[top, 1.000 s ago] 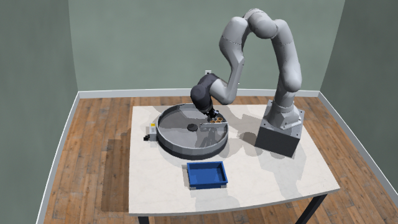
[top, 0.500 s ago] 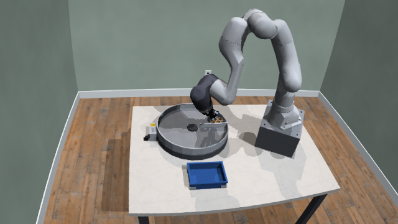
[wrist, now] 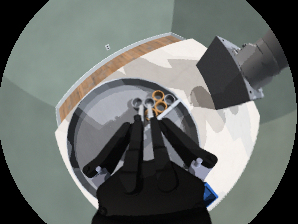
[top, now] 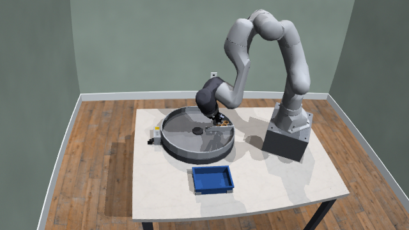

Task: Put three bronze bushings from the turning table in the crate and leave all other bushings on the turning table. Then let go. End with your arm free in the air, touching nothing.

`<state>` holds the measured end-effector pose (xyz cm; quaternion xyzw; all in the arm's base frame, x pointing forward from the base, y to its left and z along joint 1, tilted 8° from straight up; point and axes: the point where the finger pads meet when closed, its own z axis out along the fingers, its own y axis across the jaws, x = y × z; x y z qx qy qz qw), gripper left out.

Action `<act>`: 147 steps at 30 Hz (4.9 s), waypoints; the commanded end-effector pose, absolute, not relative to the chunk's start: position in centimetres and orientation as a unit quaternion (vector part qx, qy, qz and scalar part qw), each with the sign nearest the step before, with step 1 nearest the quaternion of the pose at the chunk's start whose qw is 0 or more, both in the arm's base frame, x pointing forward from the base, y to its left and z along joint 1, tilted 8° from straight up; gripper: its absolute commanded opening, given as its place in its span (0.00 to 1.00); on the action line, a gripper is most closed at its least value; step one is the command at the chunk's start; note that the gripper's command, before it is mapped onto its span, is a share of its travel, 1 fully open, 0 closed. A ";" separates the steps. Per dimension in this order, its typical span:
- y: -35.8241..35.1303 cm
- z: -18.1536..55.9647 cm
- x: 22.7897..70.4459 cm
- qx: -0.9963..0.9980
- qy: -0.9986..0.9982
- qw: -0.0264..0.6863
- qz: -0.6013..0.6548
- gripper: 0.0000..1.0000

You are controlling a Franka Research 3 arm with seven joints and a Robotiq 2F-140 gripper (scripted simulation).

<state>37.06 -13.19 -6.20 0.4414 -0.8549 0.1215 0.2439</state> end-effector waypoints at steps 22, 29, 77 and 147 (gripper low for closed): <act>-13.2 -6.2 37.2 0.439 -0.857 0.242 0.123 0.06; -13.3 -6.3 37.3 0.439 -0.857 0.242 0.123 0.06; -13.2 -7.3 37.4 0.439 -0.857 0.242 0.123 0.06; -13.2 -7.4 37.4 0.439 -0.857 0.242 0.123 0.00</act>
